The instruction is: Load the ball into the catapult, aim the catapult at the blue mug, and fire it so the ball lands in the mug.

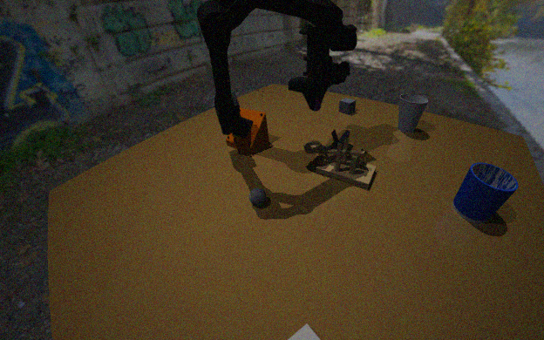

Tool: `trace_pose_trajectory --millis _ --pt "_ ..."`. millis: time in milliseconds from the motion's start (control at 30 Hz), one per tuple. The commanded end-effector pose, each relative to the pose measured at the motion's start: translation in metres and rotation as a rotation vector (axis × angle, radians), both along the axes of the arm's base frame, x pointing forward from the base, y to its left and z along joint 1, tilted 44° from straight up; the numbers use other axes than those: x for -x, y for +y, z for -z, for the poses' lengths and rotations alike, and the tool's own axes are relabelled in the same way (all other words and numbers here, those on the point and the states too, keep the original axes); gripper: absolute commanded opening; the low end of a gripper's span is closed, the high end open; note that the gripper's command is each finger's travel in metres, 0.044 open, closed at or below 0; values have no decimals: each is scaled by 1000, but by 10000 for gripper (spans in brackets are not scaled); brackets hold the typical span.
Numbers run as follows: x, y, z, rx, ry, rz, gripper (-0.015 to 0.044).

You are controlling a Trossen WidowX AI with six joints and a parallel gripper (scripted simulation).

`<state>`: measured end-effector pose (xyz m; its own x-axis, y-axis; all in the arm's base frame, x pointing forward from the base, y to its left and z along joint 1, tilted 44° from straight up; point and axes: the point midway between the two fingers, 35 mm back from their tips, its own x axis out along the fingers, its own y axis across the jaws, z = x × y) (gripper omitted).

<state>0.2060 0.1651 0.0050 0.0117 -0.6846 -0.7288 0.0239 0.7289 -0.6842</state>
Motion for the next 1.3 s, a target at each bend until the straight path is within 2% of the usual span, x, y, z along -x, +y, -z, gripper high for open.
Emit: trace_pose_trajectory --millis 0,600,1267 --pt "-11 -12 -6 -2 37 37 0" --pt "-49 -84 -39 17 285 114 0" --pt "-53 -102 -20 17 287 114 0"
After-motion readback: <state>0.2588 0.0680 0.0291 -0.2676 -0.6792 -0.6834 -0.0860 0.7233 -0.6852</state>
